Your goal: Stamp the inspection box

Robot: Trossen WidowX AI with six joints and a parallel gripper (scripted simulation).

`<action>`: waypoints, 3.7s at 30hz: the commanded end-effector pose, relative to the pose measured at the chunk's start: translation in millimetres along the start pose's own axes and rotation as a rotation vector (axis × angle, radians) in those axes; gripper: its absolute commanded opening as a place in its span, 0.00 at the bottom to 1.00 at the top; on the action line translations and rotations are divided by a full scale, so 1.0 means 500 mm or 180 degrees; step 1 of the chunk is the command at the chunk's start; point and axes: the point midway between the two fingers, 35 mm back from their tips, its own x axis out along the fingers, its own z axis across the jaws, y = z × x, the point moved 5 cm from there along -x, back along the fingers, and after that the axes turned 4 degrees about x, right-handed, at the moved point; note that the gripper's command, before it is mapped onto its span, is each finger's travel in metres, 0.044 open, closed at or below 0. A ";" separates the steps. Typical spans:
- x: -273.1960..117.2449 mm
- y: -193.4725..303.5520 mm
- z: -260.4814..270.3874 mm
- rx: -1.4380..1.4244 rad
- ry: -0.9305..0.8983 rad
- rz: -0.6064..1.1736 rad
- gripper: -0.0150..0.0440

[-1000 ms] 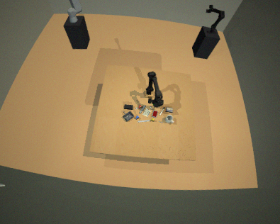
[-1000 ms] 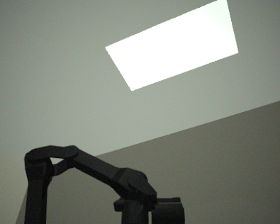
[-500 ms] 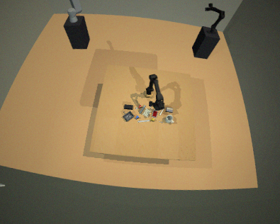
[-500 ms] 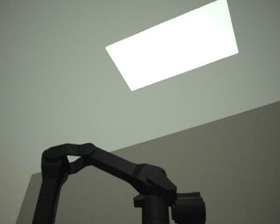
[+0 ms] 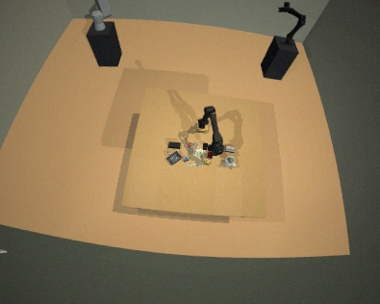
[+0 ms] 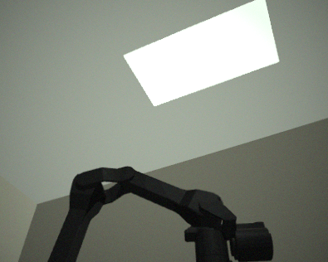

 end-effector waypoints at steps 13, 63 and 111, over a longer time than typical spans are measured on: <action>0.013 -0.008 0.002 -0.0008 -0.0001 -0.0038 0.25; 0.079 -0.009 0.002 -0.0001 -0.0005 -0.0039 0.25; 0.110 -0.007 0.001 0.0012 -0.0014 -0.0037 0.25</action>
